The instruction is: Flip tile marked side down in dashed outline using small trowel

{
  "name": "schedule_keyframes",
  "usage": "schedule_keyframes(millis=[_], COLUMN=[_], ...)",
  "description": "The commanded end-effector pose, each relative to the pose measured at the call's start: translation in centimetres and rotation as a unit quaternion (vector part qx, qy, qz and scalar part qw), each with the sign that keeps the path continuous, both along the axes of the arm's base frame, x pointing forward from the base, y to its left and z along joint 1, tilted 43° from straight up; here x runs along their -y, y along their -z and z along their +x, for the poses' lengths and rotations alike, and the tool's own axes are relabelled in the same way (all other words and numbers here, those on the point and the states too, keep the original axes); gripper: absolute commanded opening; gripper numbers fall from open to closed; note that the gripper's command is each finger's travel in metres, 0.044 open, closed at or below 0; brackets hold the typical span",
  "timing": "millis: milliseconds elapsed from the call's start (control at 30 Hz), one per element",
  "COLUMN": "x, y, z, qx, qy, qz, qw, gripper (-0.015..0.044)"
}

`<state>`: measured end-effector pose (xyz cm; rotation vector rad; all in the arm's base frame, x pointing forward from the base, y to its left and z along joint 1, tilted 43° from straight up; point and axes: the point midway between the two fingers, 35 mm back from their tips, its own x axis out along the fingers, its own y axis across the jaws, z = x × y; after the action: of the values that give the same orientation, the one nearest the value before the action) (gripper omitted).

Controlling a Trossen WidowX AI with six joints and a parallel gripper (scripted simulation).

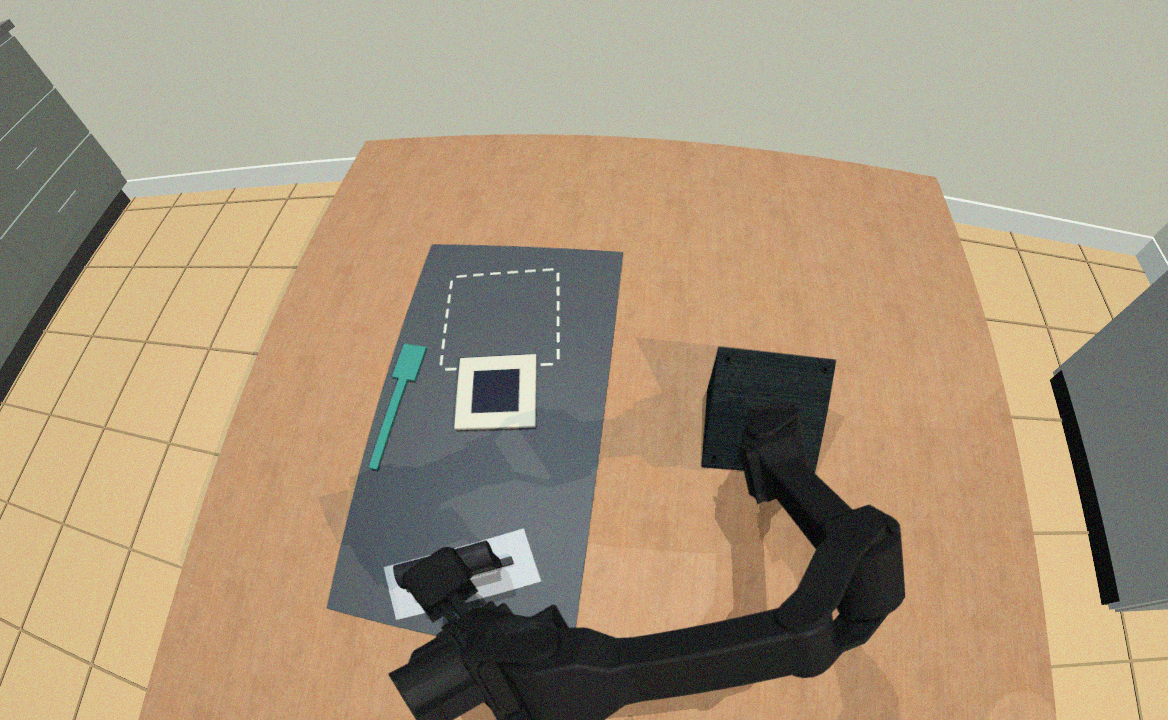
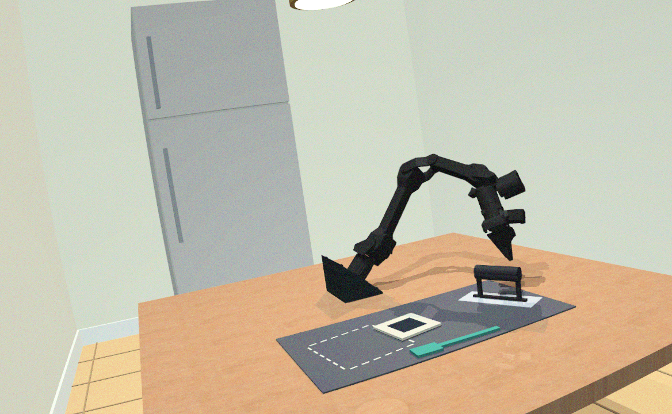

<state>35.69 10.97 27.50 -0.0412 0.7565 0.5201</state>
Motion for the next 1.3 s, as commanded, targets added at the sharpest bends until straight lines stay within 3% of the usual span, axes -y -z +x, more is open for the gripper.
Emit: schedule_keyframes(millis=[0, 233, 567, 1267], x=[1.4, 3.7, 7.4, 6.2], y=[1.0, 2.3, 3.1, 4.6], z=[1.1, 2.2, 3.6, 4.2], qx=[-0.065, -0.152, -0.266, -0.271], qy=[-0.018, -0.038, -0.035, -0.038], qz=[0.005, 0.033, 0.141, 0.141], qw=[0.998, 0.987, 0.953, 0.951], gripper=[0.027, 0.027, 0.027, 0.027])
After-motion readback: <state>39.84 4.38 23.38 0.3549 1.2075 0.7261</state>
